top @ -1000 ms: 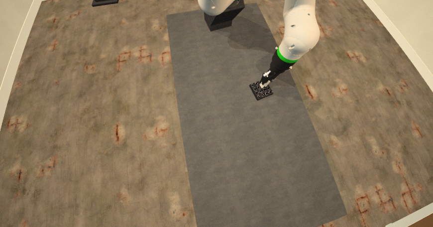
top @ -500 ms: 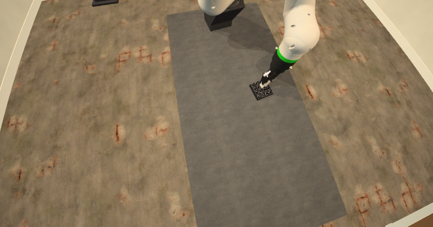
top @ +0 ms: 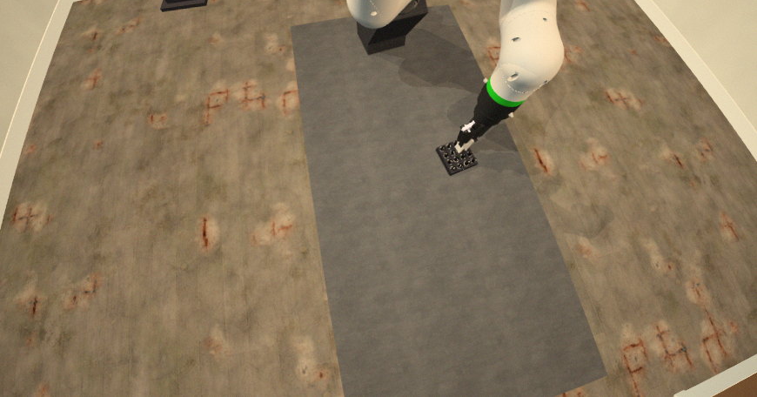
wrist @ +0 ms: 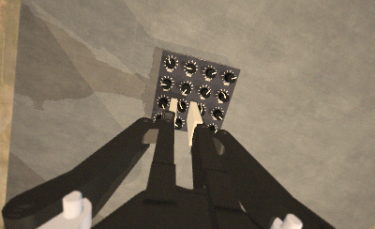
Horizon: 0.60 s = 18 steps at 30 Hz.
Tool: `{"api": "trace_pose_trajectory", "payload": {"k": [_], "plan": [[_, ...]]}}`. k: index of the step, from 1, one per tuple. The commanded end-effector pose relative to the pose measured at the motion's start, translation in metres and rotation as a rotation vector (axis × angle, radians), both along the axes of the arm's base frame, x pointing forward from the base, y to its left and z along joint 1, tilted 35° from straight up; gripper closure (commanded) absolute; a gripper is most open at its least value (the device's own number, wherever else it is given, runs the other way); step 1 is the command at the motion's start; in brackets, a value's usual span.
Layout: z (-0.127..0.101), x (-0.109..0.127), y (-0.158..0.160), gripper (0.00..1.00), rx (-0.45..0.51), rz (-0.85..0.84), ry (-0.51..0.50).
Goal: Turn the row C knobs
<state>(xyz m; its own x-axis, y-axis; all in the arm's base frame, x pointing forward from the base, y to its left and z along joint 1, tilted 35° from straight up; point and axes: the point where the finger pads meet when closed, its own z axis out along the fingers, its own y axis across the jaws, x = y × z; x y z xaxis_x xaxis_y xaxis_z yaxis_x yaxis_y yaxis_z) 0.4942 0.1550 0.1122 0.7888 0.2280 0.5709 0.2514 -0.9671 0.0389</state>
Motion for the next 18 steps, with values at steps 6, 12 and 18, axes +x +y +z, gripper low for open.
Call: {"api": "trace_pose_trajectory", "payload": {"k": [6, 12, 18], "plan": [[0.015, -0.01, -0.002, 0.88, 0.0, 0.0, 0.0], [0.021, -0.014, -0.003, 0.88, 0.0, 0.0, 0.0], [0.021, -0.014, -0.003, 0.88, 0.0, 0.0, 0.0]]}}
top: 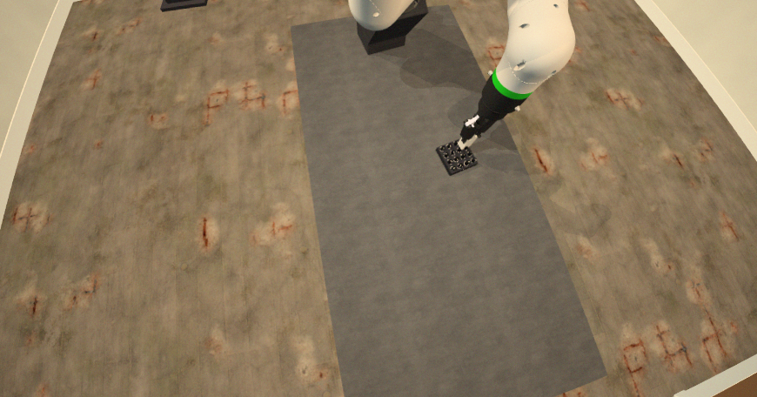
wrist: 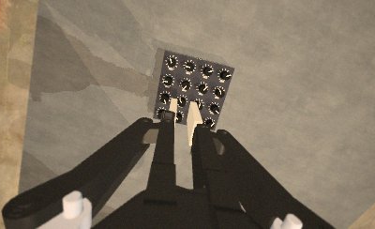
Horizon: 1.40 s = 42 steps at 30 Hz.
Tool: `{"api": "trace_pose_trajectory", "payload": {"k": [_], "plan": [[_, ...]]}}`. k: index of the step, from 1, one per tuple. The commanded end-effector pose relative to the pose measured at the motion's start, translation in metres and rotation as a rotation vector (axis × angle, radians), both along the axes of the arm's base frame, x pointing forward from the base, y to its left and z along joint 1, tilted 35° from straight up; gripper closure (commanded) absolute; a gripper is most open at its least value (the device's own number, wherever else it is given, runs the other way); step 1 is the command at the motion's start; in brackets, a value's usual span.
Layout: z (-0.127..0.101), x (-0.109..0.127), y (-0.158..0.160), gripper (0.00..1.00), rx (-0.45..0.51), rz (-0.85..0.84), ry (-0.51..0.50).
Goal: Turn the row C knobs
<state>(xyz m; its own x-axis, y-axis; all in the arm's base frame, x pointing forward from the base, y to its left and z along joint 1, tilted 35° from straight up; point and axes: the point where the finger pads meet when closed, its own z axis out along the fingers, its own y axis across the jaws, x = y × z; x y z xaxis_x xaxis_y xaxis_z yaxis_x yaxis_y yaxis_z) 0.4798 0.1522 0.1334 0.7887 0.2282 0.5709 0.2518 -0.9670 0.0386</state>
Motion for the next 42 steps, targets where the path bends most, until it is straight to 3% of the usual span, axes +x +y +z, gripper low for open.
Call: {"api": "trace_pose_trajectory", "payload": {"k": [1, 9, 16, 19, 31, 33, 34, 42], "plan": [[0.0, 0.0, 0.0, 0.88, 0.0, 0.0, 0.0], [0.0, 0.0, 0.0, 0.88, 0.002, -0.003, 0.0], [0.001, -0.001, 0.0, 0.88, 0.074, -0.107, 0.014], [0.003, -0.002, -0.001, 0.88, 0.167, -0.244, 0.033], [0.007, -0.004, -0.001, 0.88, 0.414, -0.605, 0.083], [0.007, -0.004, -0.001, 0.88, 0.414, -0.605, 0.083], [0.008, -0.005, -0.002, 0.88, 0.472, -0.69, 0.095], [0.011, -0.006, -0.002, 0.88, 0.623, -0.911, 0.125]]}}
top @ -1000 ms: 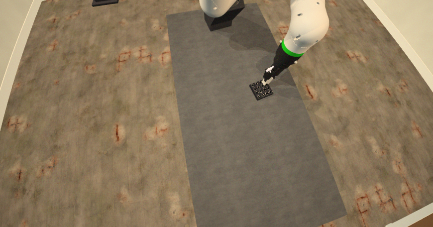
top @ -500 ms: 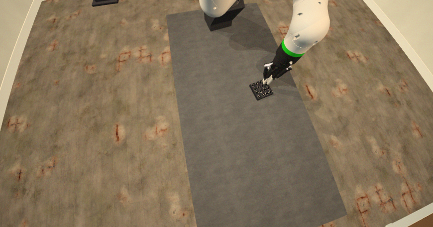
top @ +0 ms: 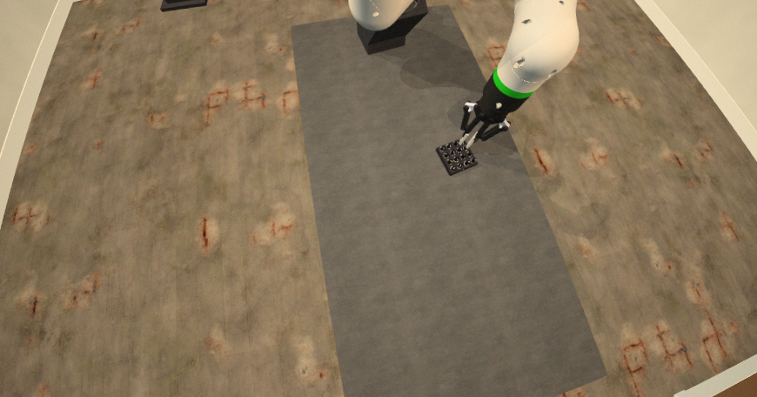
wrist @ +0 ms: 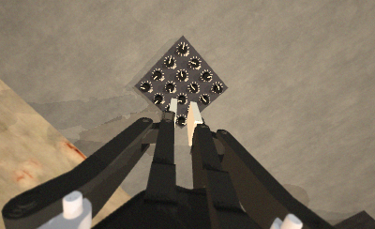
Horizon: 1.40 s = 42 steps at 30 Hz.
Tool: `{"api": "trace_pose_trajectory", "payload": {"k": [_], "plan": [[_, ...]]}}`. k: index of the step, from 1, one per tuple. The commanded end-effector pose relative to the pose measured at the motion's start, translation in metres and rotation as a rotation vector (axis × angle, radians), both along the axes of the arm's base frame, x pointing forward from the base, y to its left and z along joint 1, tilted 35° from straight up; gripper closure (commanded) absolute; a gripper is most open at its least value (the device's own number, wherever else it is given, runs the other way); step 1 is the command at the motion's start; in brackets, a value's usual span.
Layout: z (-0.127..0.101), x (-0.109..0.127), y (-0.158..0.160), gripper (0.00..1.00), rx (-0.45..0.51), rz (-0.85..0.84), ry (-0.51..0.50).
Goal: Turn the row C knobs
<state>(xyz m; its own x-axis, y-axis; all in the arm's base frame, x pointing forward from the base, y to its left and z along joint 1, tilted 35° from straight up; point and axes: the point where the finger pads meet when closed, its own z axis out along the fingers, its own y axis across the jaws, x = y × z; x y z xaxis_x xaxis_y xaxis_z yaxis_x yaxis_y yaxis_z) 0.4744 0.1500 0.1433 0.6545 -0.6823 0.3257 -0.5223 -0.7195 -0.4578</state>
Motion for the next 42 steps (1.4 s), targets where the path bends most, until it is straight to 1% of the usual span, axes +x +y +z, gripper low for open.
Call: {"api": "trace_pose_trajectory", "payload": {"k": [1, 6, 8, 9, 10, 18, 20, 42], "plan": [[0.0015, -0.0009, -0.0001, 0.88, 0.073, -0.138, 0.003], [0.0033, -0.002, -0.0005, 0.88, 0.174, -0.288, 0.025], [0.0033, -0.002, -0.0005, 0.88, 0.174, -0.288, 0.025], [0.0041, -0.0025, -0.0007, 0.88, 0.222, -0.359, 0.036], [0.0044, -0.0027, -0.0008, 0.88, 0.245, -0.393, 0.041], [0.007, -0.0045, -0.0013, 0.88, 0.399, -0.62, 0.075], [0.0074, -0.0047, -0.0014, 0.88, 0.421, -0.653, 0.08], [0.0075, -0.0048, -0.0014, 0.88, 0.428, -0.664, 0.082]]}}
